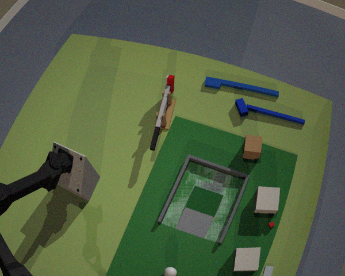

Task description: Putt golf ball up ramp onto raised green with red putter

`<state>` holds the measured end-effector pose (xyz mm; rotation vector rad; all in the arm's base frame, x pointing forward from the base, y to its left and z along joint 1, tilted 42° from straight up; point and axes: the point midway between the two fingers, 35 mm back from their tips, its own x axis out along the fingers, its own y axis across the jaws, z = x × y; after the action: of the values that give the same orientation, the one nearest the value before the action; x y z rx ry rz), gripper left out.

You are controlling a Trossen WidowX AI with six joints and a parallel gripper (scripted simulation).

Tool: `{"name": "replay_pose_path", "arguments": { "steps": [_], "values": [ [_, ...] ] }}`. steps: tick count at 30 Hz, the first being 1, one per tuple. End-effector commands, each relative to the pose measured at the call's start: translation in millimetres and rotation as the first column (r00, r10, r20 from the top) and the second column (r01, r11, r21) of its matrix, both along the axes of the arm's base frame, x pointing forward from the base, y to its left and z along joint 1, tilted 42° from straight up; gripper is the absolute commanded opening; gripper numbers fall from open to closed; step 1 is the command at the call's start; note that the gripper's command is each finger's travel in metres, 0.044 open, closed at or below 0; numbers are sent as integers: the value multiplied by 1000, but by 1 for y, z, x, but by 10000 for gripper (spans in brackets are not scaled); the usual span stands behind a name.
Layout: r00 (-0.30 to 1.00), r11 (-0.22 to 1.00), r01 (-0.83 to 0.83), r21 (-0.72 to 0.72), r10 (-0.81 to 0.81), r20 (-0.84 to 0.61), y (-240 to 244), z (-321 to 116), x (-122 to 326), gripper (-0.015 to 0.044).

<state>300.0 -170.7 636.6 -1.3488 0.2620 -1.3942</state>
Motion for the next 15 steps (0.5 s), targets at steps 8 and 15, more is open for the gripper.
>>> {"name": "replay_pose_path", "arguments": {
  "steps": [8,15],
  "values": [
    [945,963,-251,100,266,-192,45,-87,117,440],
    [844,911,-366,191,412,-344,88,-158,178,440]
  ]
}}
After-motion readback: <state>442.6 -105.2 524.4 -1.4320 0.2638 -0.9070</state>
